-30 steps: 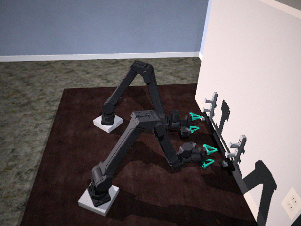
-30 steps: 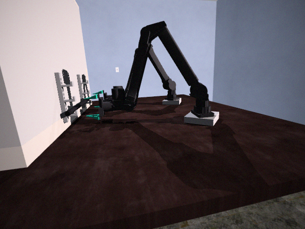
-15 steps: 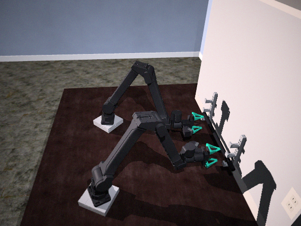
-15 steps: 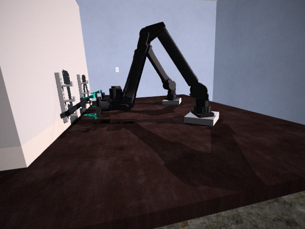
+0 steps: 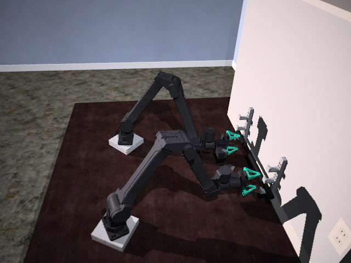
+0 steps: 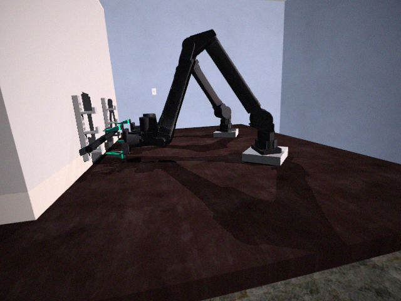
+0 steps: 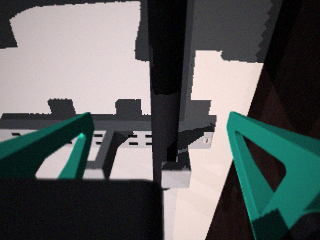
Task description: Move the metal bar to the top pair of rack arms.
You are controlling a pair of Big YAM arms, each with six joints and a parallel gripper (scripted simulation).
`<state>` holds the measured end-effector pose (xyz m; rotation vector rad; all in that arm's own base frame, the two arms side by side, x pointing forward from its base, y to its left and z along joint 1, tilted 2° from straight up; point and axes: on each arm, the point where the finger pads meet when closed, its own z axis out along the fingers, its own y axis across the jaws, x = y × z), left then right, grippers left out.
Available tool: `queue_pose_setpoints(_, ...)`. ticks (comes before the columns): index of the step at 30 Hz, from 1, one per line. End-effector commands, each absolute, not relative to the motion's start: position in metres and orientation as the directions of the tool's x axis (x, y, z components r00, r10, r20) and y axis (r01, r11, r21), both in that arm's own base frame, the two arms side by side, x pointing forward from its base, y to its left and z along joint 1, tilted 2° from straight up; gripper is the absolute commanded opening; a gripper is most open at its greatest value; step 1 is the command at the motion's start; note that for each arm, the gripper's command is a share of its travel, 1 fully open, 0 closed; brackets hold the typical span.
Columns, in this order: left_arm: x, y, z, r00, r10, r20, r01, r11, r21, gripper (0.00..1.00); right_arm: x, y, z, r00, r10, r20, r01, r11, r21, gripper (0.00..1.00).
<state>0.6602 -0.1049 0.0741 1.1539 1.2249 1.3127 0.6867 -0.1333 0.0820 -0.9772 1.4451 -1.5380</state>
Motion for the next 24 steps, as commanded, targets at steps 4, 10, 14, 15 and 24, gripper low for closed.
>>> queue_pose_setpoints(4,0.682,-0.102,0.078,-0.091,0.996,0.02,-0.052,-0.025,0.998,1.0,0.707,-0.148,0.081,-0.399,-0.917,0.021,0.042,-0.041,-0.998,1.0)
queue_pose_setpoints(10,0.69,-0.101,0.076,-0.093,0.995,0.022,-0.045,-0.026,0.999,1.0,0.714,-0.151,0.08,-0.399,-0.917,0.023,0.035,-0.04,-0.999,1.0)
queue_pose_setpoints(14,0.692,-0.1,0.076,-0.093,0.995,0.022,-0.045,-0.026,0.999,1.0,0.717,-0.152,0.08,-0.399,-0.917,0.023,0.035,-0.04,-0.999,1.0)
queue_pose_setpoints(15,0.694,-0.1,0.076,-0.093,0.995,0.022,-0.044,-0.026,0.999,1.0,0.718,-0.152,0.08,-0.399,-0.917,0.023,0.035,-0.04,-0.999,1.0)
queue_pose_setpoints(24,0.705,-0.098,0.076,-0.094,0.995,0.022,-0.042,-0.026,0.999,1.0,0.728,-0.157,0.08,-0.399,-0.917,0.023,0.033,-0.04,-0.999,1.0)
